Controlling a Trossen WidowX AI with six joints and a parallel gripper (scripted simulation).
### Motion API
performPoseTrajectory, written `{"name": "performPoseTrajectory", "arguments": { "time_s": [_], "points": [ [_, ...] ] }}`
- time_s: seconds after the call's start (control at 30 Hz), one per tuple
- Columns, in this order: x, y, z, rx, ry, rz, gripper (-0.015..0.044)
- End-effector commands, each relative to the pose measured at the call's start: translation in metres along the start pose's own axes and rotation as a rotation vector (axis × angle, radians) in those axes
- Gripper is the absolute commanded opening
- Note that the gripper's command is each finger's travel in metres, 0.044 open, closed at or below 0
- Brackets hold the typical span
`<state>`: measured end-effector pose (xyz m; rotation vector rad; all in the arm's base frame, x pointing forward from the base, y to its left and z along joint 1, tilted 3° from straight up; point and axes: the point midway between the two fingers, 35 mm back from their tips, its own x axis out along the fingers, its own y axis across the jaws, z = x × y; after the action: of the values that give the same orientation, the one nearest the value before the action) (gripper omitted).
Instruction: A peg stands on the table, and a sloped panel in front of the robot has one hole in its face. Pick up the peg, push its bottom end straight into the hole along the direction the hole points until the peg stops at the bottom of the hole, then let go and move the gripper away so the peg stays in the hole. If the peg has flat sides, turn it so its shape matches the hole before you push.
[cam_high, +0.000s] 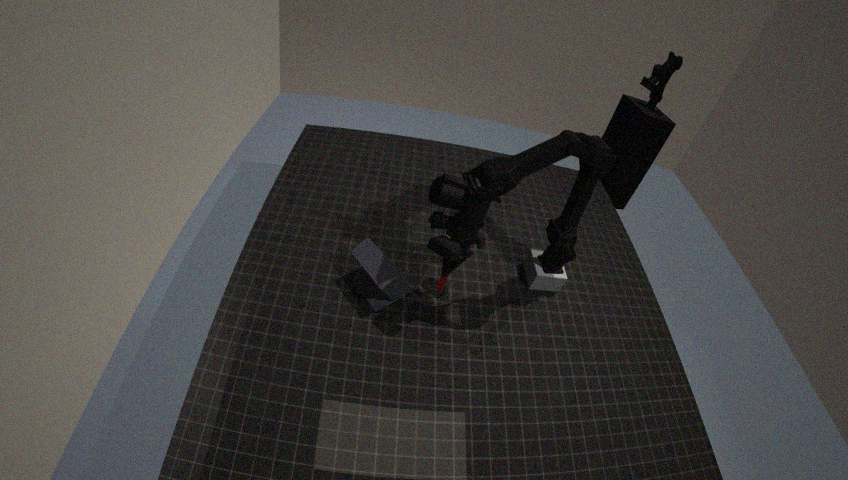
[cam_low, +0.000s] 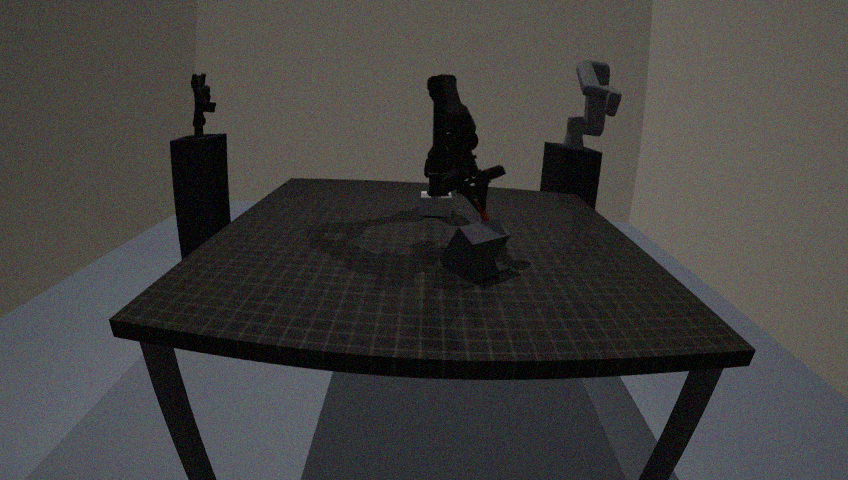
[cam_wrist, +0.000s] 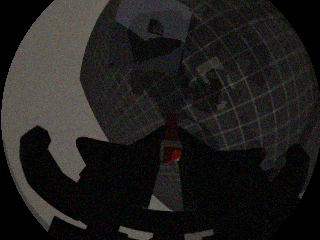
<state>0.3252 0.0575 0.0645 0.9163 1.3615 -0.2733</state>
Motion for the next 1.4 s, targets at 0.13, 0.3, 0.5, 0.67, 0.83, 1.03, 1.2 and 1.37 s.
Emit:
{"name": "performPoseTrajectory", "arguments": {
  "time_s": [0.13,0.3,0.5,0.67,0.83,1.03,1.2,1.37],
  "points": [
    [0.0,-0.002,0.004,-0.057,-0.003,0.03,0.0],
    [-0.001,-0.003,0.008,-0.096,-0.008,0.05,0.0],
    [-0.002,-0.004,0.012,-0.144,-0.016,0.072,0.0],
    [-0.003,-0.006,0.015,-0.184,-0.023,0.091,0.0],
    [-0.004,-0.007,0.019,-0.224,-0.032,0.109,0.0],
    [-0.005,-0.009,0.023,-0.272,-0.044,0.131,0.0],
    [-0.006,-0.01,0.026,-0.313,-0.056,0.148,0.0],
    [-0.007,-0.012,0.029,-0.354,-0.068,0.165,0.0]
  ]
}}
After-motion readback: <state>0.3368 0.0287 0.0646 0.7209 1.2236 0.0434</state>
